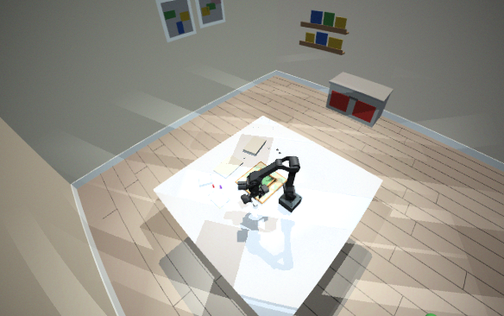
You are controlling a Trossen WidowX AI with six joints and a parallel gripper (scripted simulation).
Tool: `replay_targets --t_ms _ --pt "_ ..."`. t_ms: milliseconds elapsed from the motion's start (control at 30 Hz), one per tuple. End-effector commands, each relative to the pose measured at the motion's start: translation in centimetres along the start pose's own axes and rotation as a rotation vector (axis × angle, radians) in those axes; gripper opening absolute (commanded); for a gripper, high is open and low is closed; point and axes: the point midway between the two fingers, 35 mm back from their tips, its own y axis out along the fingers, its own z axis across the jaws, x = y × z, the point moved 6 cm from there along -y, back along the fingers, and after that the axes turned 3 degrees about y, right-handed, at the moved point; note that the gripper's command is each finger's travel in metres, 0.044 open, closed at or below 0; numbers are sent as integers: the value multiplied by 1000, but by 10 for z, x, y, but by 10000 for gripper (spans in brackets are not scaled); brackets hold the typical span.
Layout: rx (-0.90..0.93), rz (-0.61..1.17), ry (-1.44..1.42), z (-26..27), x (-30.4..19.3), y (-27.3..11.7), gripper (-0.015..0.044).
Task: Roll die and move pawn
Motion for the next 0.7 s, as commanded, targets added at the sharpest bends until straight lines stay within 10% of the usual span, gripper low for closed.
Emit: replay_targets --t_ms 0,667 --pt "-10 24 21 -1 0 7 275" --pt "-10 24 21 2 1 37 275"
